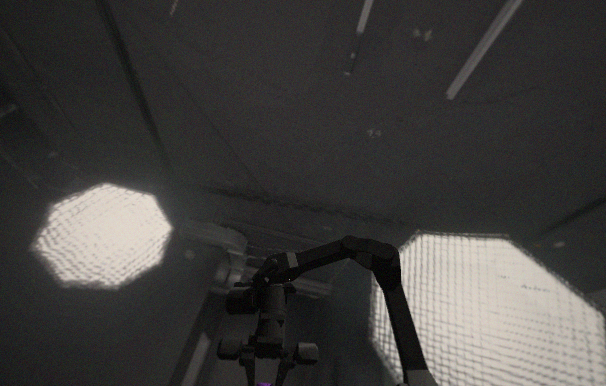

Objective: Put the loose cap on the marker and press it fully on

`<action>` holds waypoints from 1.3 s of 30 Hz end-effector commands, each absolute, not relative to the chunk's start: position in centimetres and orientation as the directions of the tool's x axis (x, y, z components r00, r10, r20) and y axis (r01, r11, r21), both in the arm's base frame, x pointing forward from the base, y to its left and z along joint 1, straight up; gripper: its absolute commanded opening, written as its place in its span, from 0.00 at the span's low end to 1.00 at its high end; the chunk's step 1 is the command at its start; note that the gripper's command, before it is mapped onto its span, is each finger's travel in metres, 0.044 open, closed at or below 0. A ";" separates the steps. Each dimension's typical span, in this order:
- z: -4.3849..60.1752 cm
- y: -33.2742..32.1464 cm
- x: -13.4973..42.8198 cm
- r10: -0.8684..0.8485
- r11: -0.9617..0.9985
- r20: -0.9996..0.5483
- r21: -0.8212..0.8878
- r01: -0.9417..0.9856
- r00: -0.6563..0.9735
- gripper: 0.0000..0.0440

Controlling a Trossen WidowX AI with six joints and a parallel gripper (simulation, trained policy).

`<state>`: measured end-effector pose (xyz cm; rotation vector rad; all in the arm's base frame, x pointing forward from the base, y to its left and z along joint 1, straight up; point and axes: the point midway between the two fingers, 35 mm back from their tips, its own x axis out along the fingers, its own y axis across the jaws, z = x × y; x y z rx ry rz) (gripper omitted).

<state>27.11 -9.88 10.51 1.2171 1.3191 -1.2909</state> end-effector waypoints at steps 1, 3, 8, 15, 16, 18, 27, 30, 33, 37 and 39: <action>9.3 -9.4 25.8 0.078 -0.018 -0.981 -0.180 0.983 -0.178 0.42; 9.3 -9.3 25.5 0.083 -0.015 -0.979 -0.187 0.982 -0.185 0.45; 9.3 -9.1 25.0 0.094 -0.011 -0.976 -0.199 0.980 -0.197 0.56; 9.4 -9.0 24.8 0.093 -0.012 -0.979 -0.182 0.983 -0.180 0.87; 9.5 -9.0 24.9 0.091 -0.012 -0.981 -0.176 0.984 -0.174 0.93; 9.7 -9.1 25.0 0.084 -0.015 -0.984 -0.159 0.987 -0.157 1.00; 12.1 -9.6 25.6 0.048 -0.033 -0.995 -0.087 0.996 -0.085 1.00; 13.0 -9.8 25.6 0.037 -0.037 -0.997 -0.069 0.997 -0.067 1.00; 13.8 -10.0 25.7 0.027 -0.041 -0.998 -0.051 0.998 -0.050 1.00; 14.7 -10.1 25.8 0.015 -0.044 -1.000 -0.025 0.999 -0.025 1.00; 15.1 -10.2 25.7 0.009 -0.044 -1.000 -0.014 0.999 -0.014 1.00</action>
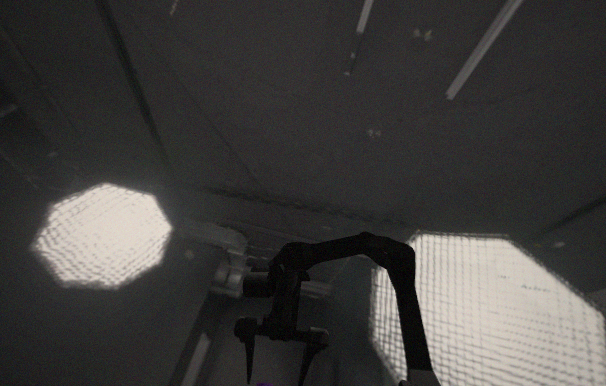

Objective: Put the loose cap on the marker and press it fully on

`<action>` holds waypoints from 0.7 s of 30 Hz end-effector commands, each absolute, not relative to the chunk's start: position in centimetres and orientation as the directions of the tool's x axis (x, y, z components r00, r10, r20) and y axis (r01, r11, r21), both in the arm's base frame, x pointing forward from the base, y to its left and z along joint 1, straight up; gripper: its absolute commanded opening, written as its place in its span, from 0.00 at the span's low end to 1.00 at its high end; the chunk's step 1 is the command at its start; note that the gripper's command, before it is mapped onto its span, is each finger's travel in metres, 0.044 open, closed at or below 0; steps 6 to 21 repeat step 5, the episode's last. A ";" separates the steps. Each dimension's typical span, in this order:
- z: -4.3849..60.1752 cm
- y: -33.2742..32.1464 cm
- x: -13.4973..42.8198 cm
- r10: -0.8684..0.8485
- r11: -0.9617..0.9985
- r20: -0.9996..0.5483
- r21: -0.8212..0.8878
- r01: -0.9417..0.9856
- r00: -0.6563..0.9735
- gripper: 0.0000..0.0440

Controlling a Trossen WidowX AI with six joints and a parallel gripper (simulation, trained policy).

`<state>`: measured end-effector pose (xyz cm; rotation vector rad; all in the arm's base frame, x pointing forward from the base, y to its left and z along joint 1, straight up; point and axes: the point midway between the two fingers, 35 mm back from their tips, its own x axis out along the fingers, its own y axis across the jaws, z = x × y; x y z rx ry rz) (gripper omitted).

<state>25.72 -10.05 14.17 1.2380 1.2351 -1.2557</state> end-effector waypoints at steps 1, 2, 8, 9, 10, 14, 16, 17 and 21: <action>15.3 -10.3 25.7 0.006 -0.044 -1.000 -0.009 0.999 -0.008 1.00; 15.4 -10.3 25.7 0.004 -0.044 -1.000 -0.003 0.999 -0.003 1.00; 16.0 -10.5 25.6 -0.004 -0.043 -1.000 0.011 0.999 0.011 1.00; 16.0 -10.5 25.6 -0.004 -0.043 -1.000 0.011 0.999 0.011 1.00; 16.0 -10.5 25.6 -0.004 -0.043 -1.000 0.011 0.999 0.011 1.00; 16.0 -10.5 25.6 -0.004 -0.043 -1.000 0.011 0.999 0.011 1.00; 16.0 -10.5 25.6 -0.004 -0.043 -1.000 0.011 0.999 0.011 1.00; 16.0 -10.5 25.6 -0.004 -0.043 -1.000 0.011 0.999 0.011 1.00; 16.0 -10.5 25.6 -0.004 -0.043 -1.000 0.011 0.999 0.011 1.00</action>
